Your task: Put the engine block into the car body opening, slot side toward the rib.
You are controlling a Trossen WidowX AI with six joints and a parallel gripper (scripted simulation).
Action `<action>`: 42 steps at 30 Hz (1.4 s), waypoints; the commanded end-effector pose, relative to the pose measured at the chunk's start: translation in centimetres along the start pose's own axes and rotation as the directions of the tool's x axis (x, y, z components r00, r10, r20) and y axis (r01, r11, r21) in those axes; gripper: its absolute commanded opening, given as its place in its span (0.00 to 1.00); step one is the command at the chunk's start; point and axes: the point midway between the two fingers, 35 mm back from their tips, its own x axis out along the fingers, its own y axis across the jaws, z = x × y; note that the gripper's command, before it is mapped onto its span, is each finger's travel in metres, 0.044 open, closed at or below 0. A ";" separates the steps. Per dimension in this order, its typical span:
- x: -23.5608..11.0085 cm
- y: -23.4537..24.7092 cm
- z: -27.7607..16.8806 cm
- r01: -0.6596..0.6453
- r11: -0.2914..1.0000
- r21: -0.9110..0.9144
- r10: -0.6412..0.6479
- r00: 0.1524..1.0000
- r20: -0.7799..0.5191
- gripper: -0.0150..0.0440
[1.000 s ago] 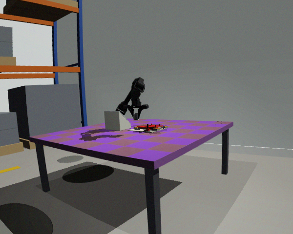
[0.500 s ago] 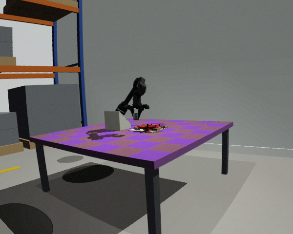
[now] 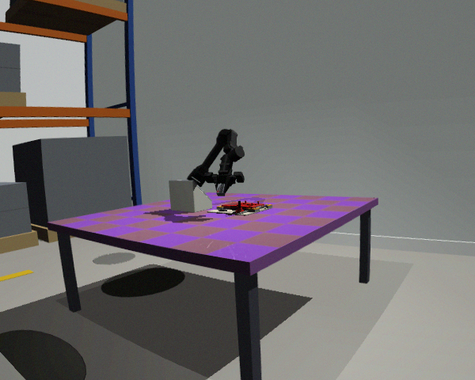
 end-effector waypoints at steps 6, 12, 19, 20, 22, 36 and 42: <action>1.5 0.1 1.2 0.013 1.000 0.012 -0.013 0.999 -0.045 0.25; 2.4 0.0 2.0 0.014 1.000 0.012 -0.013 0.999 -0.044 0.25; 3.3 0.0 2.8 0.014 1.000 0.012 -0.013 0.999 -0.044 0.25; 3.4 0.0 2.9 0.014 1.000 0.012 -0.013 0.999 -0.044 0.25; 3.8 0.0 3.2 0.014 1.000 0.012 -0.013 0.999 -0.043 0.25; 5.8 0.0 4.8 0.014 1.000 0.013 -0.014 0.999 -0.042 0.25; 6.7 0.0 5.6 0.014 1.000 0.013 -0.014 0.999 -0.041 0.25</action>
